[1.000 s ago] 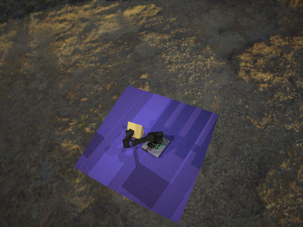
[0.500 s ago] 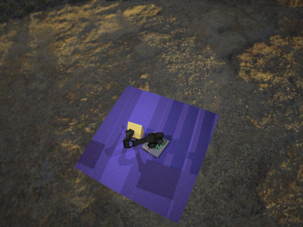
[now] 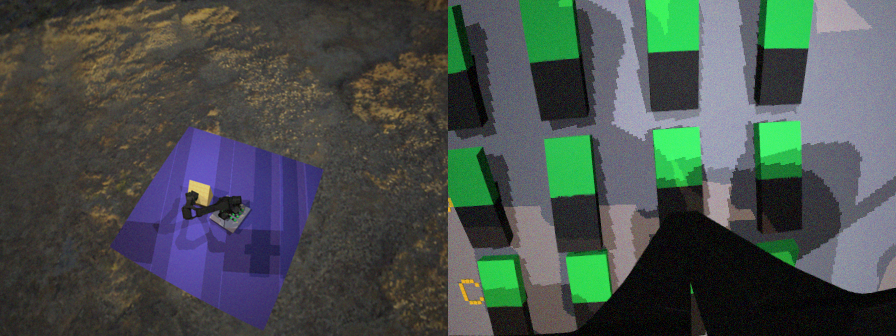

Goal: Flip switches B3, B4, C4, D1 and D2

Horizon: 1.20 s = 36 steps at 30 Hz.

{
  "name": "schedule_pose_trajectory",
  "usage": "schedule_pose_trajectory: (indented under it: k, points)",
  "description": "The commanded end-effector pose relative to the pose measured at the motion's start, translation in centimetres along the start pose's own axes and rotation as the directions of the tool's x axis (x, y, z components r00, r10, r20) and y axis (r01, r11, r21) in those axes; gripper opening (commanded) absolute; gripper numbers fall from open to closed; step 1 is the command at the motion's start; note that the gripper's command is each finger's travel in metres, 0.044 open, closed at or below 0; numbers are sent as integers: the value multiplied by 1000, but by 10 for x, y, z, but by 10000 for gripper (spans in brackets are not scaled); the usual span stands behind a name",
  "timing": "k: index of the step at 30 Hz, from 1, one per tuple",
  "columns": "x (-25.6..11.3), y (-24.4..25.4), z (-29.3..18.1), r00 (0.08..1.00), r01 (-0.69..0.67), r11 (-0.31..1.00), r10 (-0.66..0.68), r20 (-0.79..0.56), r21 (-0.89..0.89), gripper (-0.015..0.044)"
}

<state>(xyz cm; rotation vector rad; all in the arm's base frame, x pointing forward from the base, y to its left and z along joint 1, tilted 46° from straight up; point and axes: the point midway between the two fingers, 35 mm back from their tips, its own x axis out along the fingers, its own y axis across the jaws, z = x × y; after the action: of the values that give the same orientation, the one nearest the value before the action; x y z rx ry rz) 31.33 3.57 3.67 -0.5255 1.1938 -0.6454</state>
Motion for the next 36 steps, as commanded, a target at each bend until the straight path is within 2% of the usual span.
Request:
schedule_pose_trajectory:
  k: [1,36]
  points:
    - [1,0,0,1000,2,1000,-2,3,-3,0]
    - [5,0,0,1000,2,1000,-2,3,-3,0]
